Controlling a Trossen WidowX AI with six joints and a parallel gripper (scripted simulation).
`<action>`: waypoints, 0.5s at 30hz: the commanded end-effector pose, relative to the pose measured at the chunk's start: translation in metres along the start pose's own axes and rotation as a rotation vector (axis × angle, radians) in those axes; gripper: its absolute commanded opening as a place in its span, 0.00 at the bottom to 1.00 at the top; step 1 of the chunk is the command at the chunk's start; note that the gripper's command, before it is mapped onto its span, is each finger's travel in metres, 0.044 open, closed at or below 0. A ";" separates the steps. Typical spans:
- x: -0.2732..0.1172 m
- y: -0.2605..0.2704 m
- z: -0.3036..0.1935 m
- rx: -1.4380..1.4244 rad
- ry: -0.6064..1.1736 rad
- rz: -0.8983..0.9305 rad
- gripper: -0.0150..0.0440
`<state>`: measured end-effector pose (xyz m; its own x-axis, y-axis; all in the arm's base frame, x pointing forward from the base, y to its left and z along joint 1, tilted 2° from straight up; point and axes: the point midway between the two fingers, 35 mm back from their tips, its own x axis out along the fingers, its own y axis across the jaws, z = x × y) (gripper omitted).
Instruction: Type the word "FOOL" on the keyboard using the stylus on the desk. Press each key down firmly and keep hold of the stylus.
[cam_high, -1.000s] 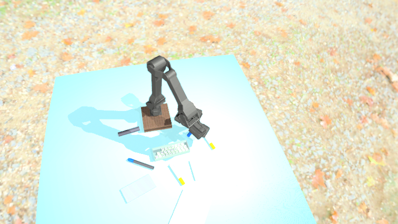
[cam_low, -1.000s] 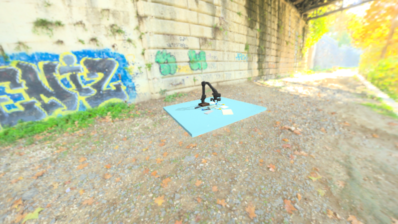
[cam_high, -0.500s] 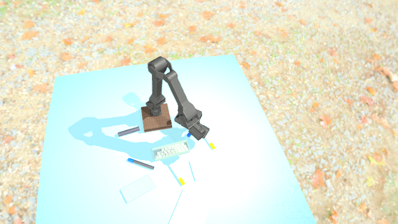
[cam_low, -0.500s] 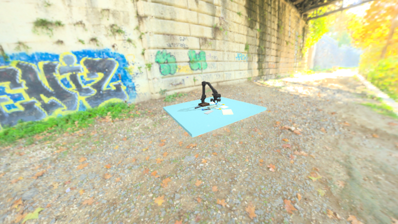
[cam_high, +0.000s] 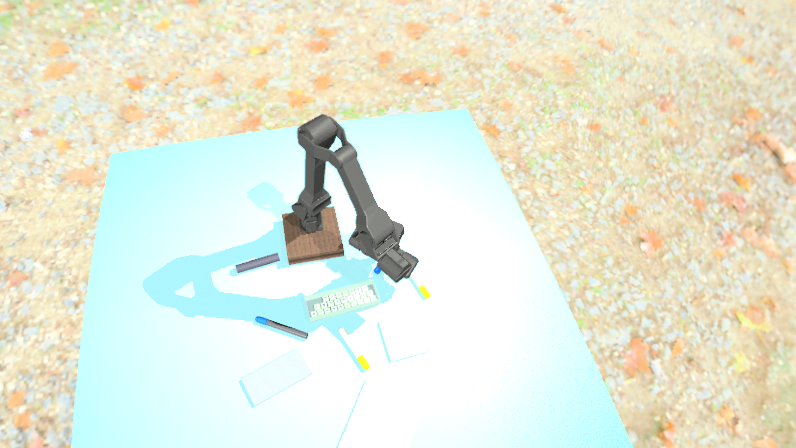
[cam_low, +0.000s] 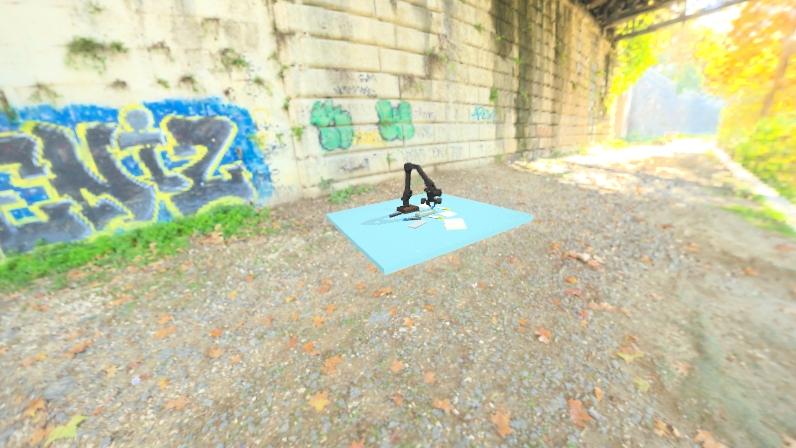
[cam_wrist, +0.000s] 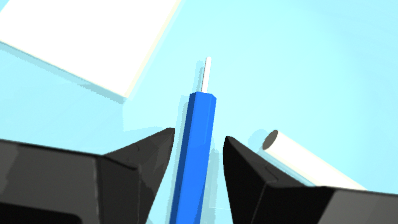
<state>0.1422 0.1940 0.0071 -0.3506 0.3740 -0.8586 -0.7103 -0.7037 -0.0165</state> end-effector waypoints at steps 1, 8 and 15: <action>0.004 0.001 -0.001 0.009 -0.007 0.008 0.51; 0.005 0.001 -0.002 0.009 -0.007 0.008 0.51; 0.003 0.001 -0.002 0.002 -0.001 0.003 0.31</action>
<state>0.1416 0.1936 0.0031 -0.3540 0.3716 -0.8583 -0.7104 -0.7037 -0.0117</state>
